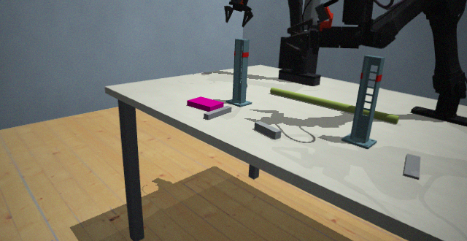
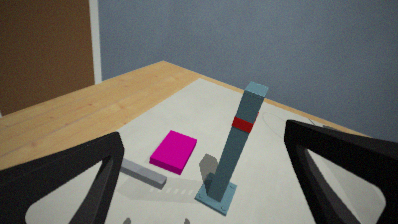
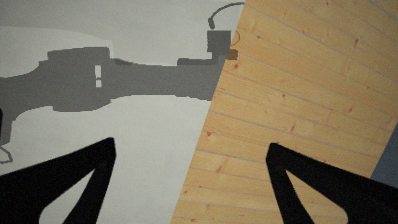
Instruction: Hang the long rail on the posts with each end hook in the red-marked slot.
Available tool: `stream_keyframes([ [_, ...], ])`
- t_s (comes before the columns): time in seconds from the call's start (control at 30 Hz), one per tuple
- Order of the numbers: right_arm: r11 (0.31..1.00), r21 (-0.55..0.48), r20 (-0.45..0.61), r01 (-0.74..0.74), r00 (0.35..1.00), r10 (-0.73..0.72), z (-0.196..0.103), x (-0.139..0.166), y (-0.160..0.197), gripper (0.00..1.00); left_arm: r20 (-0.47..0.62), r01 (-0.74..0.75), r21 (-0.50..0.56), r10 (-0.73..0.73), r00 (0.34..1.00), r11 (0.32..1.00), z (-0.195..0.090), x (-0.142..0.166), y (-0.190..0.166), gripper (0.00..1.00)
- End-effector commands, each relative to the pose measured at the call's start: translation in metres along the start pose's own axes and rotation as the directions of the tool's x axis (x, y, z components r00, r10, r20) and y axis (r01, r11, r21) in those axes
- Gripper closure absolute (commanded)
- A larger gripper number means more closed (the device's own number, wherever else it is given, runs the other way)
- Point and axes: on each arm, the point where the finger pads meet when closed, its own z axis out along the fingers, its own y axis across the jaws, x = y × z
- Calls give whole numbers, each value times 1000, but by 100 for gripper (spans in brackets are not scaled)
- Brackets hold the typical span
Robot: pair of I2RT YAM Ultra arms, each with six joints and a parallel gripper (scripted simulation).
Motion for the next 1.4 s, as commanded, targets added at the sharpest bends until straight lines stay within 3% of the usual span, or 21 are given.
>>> stream_keyframes([
  [0.0,1000,15,1,3,1000,-3,-4,-1,-1,0,11,-8,3,8,1000,1000,-1,-6,-2,0],
  [0.57,1000,15,1,3,1000,-3,-4,-1,-1,0,11,-8,3,8,1000,1000,-1,-6,-2,0],
  [0.73,998,54,78,-35,996,31,-2,-20,-3,0,46,-35,-93,39,998,995,-11,-12,8,0],
  [0.87,994,66,182,-91,980,78,3,-48,11,0,62,-33,-241,49,997,970,-36,-8,17,0],
  [1.0,990,41,296,-135,948,117,14,-86,47,0,49,-18,-417,42,998,909,-82,10,21,0],
  [1.1,989,35,316,-143,941,124,16,-93,55,0,48,-15,-449,41,998,893,-92,14,22,0],
  [1.37,975,-3,495,-223,847,196,32,-156,109,0,44,8,-713,33,998,701,-174,42,27,0],
])
